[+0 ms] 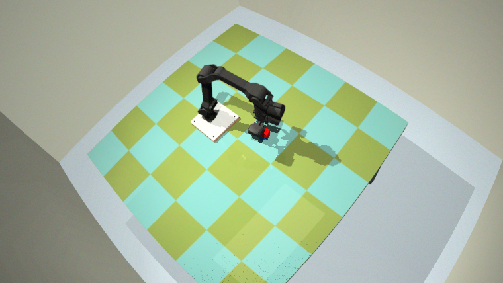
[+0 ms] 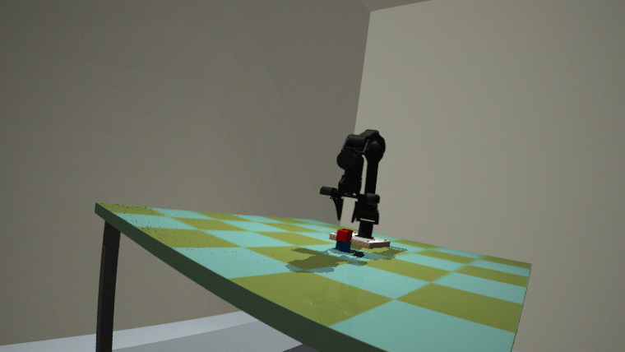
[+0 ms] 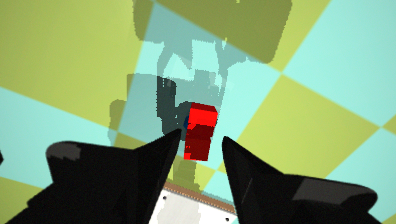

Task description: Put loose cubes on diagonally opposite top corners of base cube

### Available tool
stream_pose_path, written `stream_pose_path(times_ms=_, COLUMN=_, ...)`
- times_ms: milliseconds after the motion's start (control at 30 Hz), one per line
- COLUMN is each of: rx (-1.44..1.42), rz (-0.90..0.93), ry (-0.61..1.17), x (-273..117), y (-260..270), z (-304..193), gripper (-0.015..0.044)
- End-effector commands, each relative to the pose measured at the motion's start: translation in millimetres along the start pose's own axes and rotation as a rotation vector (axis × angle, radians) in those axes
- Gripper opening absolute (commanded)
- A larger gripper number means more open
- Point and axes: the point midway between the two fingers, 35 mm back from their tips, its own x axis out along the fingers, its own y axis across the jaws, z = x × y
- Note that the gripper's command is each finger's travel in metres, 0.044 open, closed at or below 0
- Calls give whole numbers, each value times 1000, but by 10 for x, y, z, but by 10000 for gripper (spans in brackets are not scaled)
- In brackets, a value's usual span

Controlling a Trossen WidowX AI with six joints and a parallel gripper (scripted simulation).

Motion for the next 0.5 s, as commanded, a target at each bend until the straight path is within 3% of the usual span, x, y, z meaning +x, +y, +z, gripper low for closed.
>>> stream_pose_path(times_ms=0, rx=0, rz=0, ry=-4, x=-80, y=0, z=10, gripper=205)
stream_pose_path(times_ms=367, rx=0, rz=0, ry=-4, x=-228, y=-1, z=10, gripper=205)
stream_pose_path(times_ms=467, rx=0, rz=0, ry=-3, x=-258, y=-1, z=7, gripper=284)
